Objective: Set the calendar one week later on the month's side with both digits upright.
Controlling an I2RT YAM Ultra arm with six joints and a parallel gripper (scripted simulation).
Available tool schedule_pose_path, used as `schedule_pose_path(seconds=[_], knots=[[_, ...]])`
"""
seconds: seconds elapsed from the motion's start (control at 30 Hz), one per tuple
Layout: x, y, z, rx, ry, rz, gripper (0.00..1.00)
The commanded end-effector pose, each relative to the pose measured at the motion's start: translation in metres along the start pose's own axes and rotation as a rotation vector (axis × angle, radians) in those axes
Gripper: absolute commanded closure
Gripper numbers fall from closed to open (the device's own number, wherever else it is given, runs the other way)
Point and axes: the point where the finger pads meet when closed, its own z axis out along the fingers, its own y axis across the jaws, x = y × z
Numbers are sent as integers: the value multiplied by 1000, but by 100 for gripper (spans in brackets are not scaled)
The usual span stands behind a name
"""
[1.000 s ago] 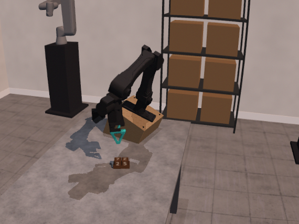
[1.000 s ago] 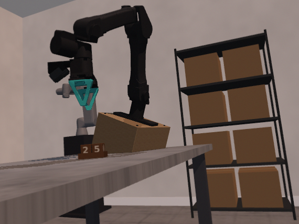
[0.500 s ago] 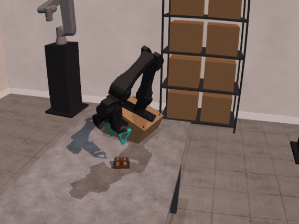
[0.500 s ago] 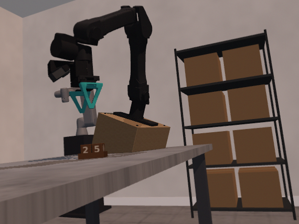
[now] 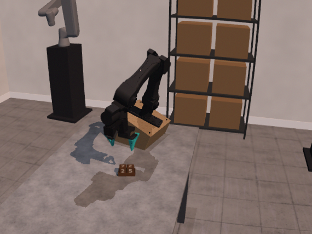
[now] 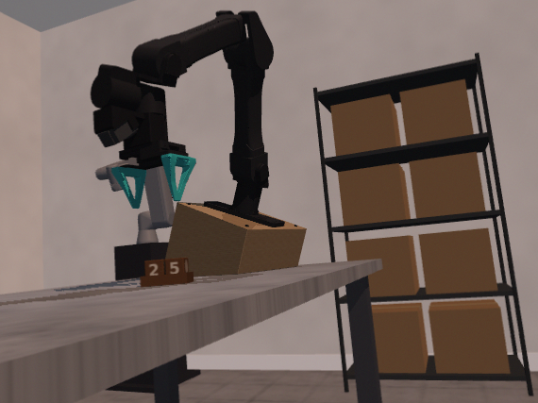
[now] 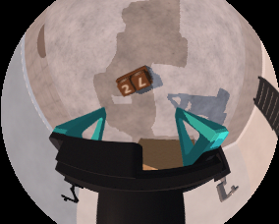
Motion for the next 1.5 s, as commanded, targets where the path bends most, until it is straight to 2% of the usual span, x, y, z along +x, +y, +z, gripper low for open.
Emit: schedule_pose_path(seconds=[0.0,0.27,0.37,0.4,0.43,0.8,0.9,0.97,1.4,1.47], knots=[[-6,0,-2,6,-27,-192,0],[-6,0,3,9,-26,-473,0],[-6,0,3,10,-26,-499,0],[-6,0,5,11,-26,-587,0],[-6,0,5,11,-26,-590,0],[-6,0,12,16,-23,-1002,0],[-6,0,13,16,-23,-1028,0],[-6,0,15,17,-22,-1157,0],[-6,0,23,22,-19,-1606,0],[-6,0,23,22,-19,-1606,0]])
